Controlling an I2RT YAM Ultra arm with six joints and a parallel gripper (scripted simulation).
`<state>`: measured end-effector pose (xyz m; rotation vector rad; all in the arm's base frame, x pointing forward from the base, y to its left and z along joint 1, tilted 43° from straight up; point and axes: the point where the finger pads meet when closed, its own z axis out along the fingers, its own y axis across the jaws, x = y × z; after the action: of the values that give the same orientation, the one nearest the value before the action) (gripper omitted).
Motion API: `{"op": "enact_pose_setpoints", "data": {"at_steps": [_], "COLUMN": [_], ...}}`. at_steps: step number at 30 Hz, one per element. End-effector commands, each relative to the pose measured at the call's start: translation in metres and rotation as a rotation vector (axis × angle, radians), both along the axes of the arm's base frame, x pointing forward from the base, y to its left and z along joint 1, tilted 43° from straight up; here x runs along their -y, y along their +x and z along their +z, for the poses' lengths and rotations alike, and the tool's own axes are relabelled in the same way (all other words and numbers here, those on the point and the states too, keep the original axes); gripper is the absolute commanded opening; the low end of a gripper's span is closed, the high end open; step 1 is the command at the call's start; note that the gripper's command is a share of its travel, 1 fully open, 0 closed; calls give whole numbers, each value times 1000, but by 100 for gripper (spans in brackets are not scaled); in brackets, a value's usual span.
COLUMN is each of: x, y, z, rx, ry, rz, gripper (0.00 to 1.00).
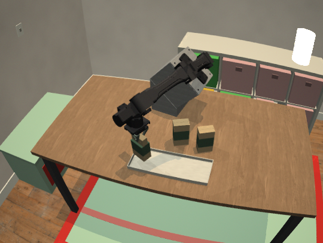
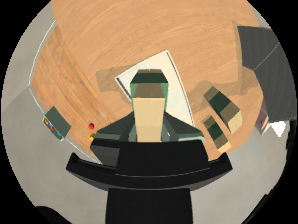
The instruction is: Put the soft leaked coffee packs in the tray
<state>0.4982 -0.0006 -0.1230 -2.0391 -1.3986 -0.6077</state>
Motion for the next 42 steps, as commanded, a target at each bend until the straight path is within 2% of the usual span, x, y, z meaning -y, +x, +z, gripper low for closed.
{"op": "enact_pose_setpoints", "data": {"at_steps": [1, 19, 23, 25, 27, 29, 33, 34, 36, 42], "x": [23, 21, 19, 16, 9, 6, 3, 5, 0, -3], "y": [11, 10, 18, 19, 7, 5, 8, 22, 13, 17], "z": [16, 13, 13, 10, -4, -11, -10, 2, -7, -9], "rx": [33, 27, 62, 62, 18, 11, 19, 68, 36, 47], "ry": [-16, -14, -22, -20, -8, -10, -13, -24, -14, -19], "rz": [-38, -41, -41, -42, -42, -41, -41, -41, -42, -41], "gripper": [24, 24, 24, 24, 24, 24, 24, 24, 24, 24]}}
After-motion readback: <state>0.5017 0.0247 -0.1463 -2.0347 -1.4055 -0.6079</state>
